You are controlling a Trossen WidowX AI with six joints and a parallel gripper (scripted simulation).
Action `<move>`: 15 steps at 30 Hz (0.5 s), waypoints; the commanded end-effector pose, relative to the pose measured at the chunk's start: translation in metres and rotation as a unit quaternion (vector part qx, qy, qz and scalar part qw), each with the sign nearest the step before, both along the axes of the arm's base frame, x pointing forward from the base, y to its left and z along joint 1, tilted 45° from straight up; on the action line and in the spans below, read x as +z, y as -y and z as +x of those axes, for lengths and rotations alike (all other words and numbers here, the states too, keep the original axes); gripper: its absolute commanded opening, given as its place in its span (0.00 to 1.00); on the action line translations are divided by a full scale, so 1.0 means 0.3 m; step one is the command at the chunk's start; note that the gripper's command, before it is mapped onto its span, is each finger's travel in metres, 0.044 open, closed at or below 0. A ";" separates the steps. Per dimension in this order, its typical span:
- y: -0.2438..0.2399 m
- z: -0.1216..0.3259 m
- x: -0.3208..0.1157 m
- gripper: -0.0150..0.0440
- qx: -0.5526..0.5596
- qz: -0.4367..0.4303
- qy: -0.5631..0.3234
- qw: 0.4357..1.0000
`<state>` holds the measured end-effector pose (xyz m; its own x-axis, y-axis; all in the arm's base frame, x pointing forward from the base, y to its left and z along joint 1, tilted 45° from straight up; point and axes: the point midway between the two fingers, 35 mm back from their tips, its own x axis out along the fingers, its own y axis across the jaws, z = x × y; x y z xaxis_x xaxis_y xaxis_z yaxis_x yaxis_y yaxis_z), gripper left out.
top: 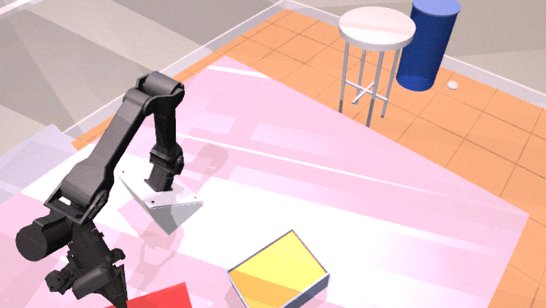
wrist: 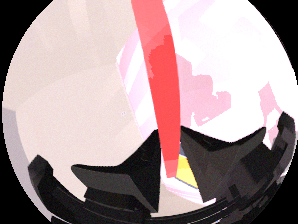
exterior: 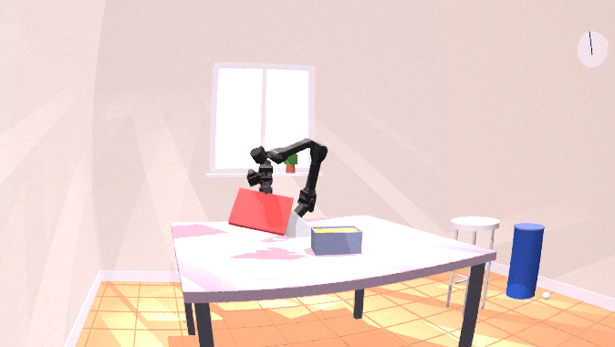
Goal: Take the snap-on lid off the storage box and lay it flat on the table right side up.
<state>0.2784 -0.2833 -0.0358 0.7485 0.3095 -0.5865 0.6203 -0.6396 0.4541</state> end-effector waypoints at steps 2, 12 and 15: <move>0.037 -0.010 -0.016 0.25 -0.002 -0.004 0.005 1.000; 0.079 -0.026 -0.055 0.25 -0.002 -0.005 0.005 1.000; 0.074 -0.026 -0.056 0.25 -0.002 -0.005 0.005 1.000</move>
